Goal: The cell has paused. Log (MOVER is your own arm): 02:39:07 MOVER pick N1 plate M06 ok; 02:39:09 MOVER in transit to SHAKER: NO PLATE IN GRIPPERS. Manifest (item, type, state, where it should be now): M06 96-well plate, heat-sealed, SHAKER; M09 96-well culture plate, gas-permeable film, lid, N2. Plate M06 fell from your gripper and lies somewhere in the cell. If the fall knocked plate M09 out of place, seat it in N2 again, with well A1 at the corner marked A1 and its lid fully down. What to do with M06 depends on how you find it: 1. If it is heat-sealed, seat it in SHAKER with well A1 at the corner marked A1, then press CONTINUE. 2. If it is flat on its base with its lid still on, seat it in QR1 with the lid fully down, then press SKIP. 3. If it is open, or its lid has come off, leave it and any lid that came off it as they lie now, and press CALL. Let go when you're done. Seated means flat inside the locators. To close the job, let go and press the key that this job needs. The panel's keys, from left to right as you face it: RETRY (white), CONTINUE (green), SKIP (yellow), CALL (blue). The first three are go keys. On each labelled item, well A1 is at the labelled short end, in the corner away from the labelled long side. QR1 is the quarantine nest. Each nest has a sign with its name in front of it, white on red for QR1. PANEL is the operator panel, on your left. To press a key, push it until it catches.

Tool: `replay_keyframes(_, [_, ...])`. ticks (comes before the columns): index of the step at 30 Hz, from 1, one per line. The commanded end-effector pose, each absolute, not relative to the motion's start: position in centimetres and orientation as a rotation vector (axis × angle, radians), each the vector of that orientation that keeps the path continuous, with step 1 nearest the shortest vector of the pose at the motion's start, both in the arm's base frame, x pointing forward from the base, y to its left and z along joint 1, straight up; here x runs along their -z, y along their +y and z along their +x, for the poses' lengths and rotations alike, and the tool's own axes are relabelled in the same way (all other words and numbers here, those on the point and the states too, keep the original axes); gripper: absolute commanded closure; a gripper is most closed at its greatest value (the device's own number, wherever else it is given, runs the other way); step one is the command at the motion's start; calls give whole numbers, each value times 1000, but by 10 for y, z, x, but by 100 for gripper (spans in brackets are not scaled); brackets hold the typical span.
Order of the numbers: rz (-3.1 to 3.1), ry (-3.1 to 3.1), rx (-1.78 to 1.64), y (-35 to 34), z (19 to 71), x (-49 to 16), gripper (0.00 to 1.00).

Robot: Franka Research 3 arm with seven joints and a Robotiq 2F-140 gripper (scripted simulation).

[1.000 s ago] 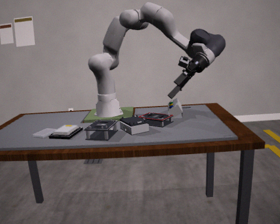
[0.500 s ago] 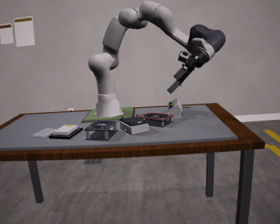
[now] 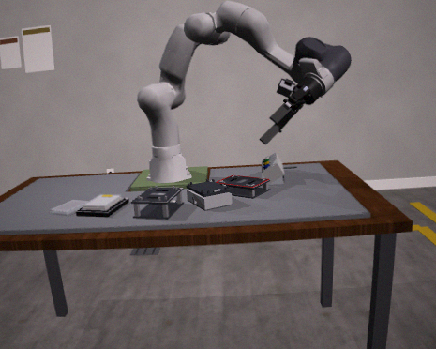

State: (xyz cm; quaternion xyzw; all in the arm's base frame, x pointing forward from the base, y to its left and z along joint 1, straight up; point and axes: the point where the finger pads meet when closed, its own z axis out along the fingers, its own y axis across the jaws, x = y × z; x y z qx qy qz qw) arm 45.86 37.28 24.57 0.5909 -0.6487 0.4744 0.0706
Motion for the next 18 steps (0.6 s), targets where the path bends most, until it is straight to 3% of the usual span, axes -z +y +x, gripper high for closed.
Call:
replay_keyframes(1, [1784, -1936, -1405, 368, 461, -249, 0])
replay_keyframes(18, [1860, -1813, -1062, 305, 491, -261, 0])
